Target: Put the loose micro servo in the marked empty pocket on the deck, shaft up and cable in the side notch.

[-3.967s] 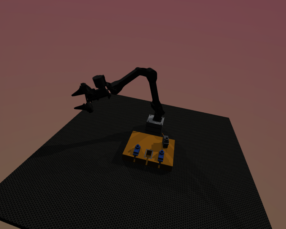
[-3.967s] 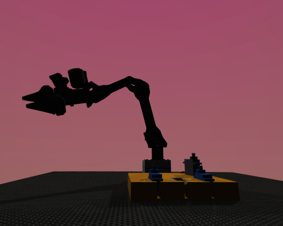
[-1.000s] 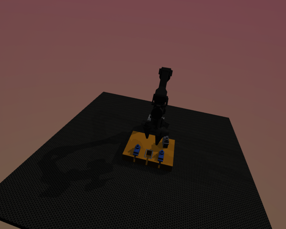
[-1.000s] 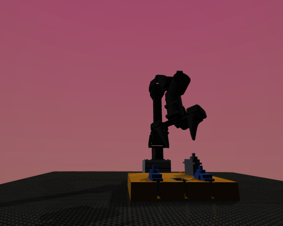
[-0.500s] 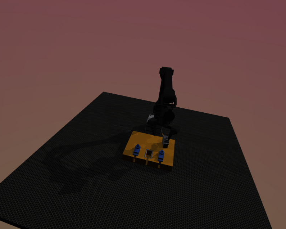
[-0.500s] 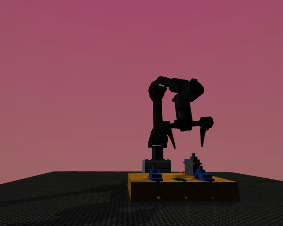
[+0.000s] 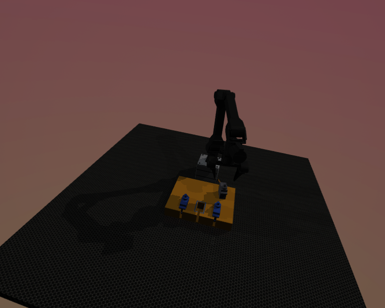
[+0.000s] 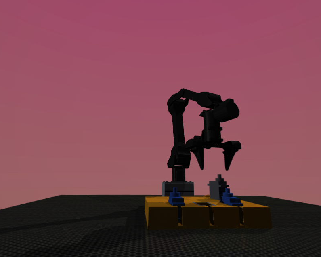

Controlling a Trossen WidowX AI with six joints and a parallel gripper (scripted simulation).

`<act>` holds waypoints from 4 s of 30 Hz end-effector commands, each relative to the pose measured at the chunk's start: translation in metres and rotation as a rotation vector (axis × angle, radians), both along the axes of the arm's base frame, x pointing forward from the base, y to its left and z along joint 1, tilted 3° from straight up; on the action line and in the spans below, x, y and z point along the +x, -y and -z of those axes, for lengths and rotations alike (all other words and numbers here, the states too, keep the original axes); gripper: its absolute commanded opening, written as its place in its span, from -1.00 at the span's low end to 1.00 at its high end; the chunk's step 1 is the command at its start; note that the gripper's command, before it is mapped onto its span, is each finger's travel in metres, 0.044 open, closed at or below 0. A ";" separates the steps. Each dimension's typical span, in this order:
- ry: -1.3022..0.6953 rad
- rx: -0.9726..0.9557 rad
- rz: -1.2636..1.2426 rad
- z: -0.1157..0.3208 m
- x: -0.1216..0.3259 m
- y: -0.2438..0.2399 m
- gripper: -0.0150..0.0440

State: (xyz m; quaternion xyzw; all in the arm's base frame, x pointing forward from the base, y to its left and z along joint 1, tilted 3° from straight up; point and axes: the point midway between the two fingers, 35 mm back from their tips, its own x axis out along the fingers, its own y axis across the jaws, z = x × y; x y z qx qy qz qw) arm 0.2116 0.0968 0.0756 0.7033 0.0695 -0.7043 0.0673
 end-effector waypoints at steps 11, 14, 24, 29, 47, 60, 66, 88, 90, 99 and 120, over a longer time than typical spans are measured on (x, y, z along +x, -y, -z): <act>-0.023 -0.004 -0.071 0.020 -0.010 -0.002 1.00; -0.023 -0.004 -0.071 0.026 -0.010 -0.002 1.00; -0.023 -0.004 -0.071 0.035 -0.010 -0.002 1.00; -0.023 -0.004 -0.071 0.043 -0.011 -0.002 1.00; -0.023 -0.004 -0.071 0.046 -0.011 -0.002 -0.14; -0.023 -0.004 -0.071 0.016 -0.016 0.001 -0.49; -0.023 -0.005 -0.071 0.016 -0.016 0.002 -0.49; -0.020 -0.005 -0.071 0.016 0.022 0.002 -0.49; -0.020 -0.005 -0.071 0.016 0.023 0.009 -0.49; -0.006 -0.075 -0.001 0.016 0.027 0.057 -0.49; 0.013 -0.083 0.505 0.016 0.027 0.068 -0.49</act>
